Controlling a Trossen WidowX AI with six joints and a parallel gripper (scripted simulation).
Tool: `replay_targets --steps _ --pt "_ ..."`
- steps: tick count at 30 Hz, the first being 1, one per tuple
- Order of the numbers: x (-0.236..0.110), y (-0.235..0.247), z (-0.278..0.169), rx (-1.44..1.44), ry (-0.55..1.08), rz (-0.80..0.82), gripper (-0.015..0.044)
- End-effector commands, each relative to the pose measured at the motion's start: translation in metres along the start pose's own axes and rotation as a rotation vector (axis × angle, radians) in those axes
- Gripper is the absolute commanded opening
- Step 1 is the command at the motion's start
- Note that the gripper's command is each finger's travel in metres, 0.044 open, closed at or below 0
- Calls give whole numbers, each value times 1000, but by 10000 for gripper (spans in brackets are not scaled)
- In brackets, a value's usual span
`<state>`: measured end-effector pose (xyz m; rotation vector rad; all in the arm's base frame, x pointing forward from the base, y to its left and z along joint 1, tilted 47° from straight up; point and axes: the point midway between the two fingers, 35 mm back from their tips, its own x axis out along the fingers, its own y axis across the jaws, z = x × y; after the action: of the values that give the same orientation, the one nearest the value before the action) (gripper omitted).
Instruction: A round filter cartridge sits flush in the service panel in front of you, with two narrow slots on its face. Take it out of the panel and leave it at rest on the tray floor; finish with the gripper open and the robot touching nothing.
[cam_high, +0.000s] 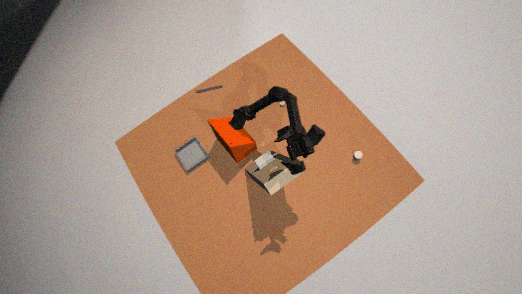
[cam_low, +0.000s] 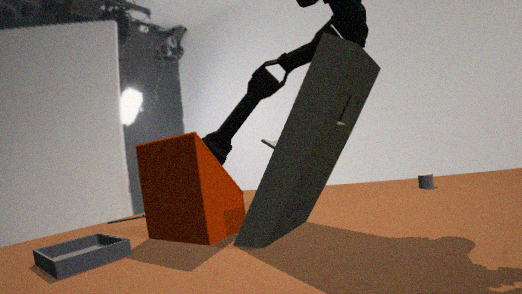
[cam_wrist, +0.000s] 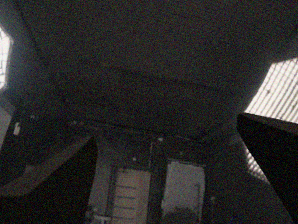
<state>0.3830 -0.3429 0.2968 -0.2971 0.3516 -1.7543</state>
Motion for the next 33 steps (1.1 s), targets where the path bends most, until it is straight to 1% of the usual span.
replay_targets --steps 1,3,6,9,11,14,17,24,29,31,33 --pt "1 1 0 -4 -4 12 374" --pt "12 8 -6 -33 -26 106 321" --pt "28 24 -27 -88 -38 340 243" --pt "32 35 -59 -119 6 584 164" --pt "27 38 -84 -109 58 746 117" --pt "11 35 -123 -55 169 984 117" --pt "-15 25 -158 -1 322 1205 117" --pt "-72 -9 -201 176 639 1548 117" --pt "-119 -49 -212 413 910 1778 117" --pt "-130 -61 -211 493 983 1834 117" --pt "-131 -62 -211 502 991 1840 117"
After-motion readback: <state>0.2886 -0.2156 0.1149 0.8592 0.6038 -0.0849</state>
